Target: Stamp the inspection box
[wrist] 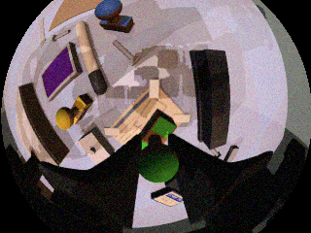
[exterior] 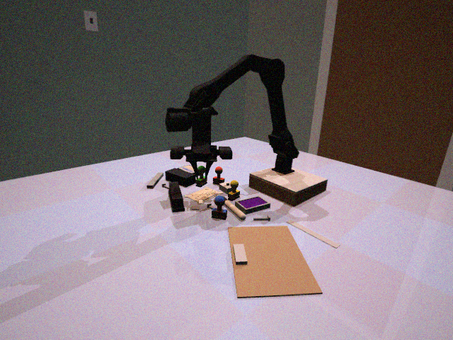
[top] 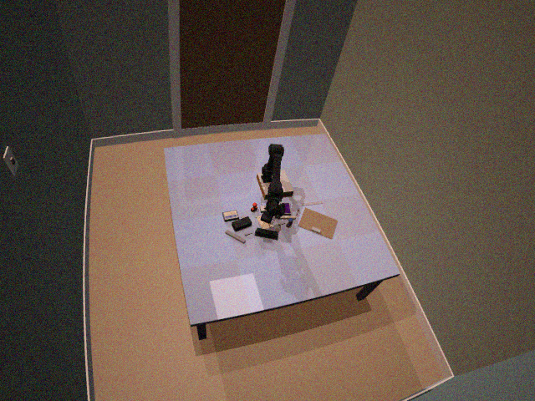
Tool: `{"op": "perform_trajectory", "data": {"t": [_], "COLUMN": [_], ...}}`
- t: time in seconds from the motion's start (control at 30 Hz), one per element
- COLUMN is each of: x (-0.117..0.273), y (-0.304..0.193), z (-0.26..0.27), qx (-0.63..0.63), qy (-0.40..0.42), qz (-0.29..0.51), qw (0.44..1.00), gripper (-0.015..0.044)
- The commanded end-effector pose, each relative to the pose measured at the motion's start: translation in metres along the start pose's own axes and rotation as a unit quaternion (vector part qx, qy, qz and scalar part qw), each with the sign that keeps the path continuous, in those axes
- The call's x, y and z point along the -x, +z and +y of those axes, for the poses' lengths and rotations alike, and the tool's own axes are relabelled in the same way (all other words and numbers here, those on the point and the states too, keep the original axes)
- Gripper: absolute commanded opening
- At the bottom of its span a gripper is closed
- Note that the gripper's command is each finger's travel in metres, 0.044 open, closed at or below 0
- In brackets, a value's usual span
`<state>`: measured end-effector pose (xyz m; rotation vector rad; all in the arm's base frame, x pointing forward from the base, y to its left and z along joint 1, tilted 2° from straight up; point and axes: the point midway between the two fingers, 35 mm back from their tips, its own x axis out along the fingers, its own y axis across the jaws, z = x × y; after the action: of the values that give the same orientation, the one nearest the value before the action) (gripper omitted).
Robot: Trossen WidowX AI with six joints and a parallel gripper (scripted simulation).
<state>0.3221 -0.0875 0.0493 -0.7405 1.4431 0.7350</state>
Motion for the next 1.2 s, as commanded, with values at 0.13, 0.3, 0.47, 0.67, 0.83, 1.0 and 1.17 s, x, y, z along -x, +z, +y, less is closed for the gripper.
{"op": "perform_trajectory", "data": {"t": [0.13,0.3,0.47,0.67,0.83,1.0,1.17], "x": [-0.006,-0.009,-0.013,-0.017,-0.020,-0.023,-0.027], "y": [-0.001,-0.001,-0.001,-0.001,-0.001,-0.001,-0.001], "z": [0.001,0.001,0.001,0.001,0.001,0.001,0.002], "qx": [0.002,0.002,0.002,0.002,0.002,0.002,0.002], "qy": [0.001,0.001,0.001,0.002,0.002,0.002,0.002], "qz": [0.001,0.001,0.001,0.001,0.001,0.001,0.001], "qw": [1.000,1.000,1.000,1.000,1.000,1.000,1.000], "gripper": [0.0000,0.0000,0.0000,0.0000,0.0000,0.0000,0.0000]}}
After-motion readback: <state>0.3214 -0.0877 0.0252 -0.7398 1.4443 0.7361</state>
